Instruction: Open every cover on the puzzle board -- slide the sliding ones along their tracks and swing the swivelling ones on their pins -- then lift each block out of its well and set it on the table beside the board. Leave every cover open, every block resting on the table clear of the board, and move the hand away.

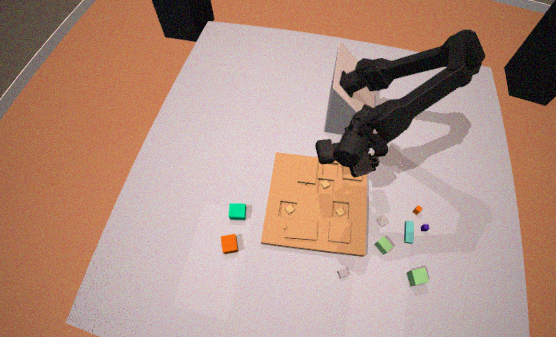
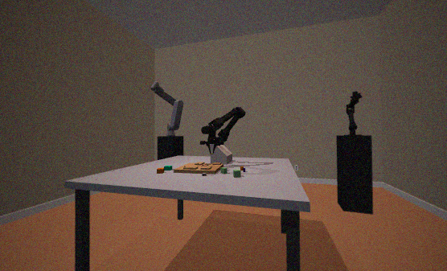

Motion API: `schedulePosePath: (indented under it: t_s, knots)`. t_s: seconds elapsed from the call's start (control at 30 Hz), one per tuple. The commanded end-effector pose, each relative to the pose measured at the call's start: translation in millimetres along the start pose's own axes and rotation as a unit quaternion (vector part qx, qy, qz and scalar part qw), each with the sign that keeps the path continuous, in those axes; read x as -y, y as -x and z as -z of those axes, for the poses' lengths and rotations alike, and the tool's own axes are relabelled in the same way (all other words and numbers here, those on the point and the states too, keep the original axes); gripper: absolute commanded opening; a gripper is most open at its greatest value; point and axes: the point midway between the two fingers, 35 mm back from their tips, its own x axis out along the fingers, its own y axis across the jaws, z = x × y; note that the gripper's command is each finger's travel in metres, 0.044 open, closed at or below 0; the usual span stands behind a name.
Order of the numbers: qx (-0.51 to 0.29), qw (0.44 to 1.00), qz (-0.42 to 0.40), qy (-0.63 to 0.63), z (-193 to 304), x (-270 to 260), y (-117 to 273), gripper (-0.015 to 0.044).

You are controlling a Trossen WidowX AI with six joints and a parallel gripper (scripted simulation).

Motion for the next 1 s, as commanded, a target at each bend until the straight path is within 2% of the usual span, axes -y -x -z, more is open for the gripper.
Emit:
schedulePosePath:
  t_s: [0.0,0.97]
  knots:
    - [0.004,1.0,0.003,0.003,-12,-8,2,0.008]
    - [0.009,1.0,-0.001,0.005,-63,-94,5,0.008]
